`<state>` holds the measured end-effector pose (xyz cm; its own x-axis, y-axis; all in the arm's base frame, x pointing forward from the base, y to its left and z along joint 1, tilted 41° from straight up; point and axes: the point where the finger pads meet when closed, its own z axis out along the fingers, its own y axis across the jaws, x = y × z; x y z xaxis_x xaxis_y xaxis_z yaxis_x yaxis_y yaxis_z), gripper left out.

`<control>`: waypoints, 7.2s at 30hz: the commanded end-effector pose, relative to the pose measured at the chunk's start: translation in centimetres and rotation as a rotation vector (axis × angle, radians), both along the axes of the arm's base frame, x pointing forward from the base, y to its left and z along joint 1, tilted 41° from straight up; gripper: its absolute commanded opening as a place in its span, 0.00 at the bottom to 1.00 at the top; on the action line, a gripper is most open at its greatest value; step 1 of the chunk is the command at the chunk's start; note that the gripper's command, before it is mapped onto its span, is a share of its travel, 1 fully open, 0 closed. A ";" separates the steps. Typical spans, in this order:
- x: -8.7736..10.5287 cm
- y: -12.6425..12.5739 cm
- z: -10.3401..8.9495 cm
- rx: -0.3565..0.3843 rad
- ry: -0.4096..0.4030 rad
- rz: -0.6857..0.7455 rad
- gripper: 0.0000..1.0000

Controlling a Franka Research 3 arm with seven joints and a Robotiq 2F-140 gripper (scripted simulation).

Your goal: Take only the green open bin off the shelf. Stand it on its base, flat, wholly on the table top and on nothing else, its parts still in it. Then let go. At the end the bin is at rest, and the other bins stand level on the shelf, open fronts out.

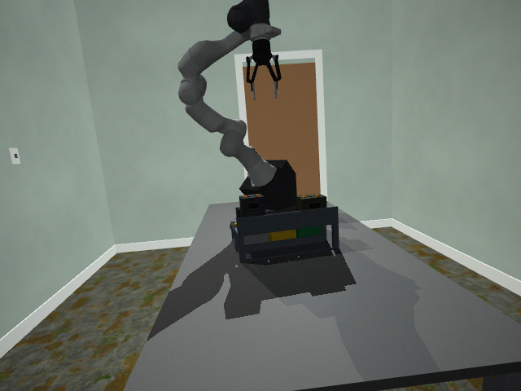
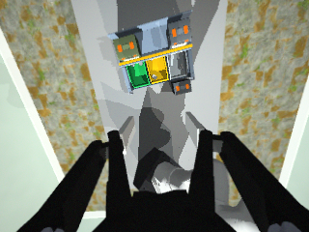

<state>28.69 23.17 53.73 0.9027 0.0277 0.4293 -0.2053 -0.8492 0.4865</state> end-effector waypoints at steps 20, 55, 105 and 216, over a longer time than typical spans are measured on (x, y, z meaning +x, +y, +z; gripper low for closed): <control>0.9 -2.8 -4.0 0.136 -0.145 -0.168 0.57; 2.8 -8.8 -12.3 0.342 -0.371 -0.442 0.57; 4.4 -11.9 -17.9 0.655 -0.721 -0.850 0.57; 4.0 -11.6 -17.2 1.224 -1.309 -1.517 0.57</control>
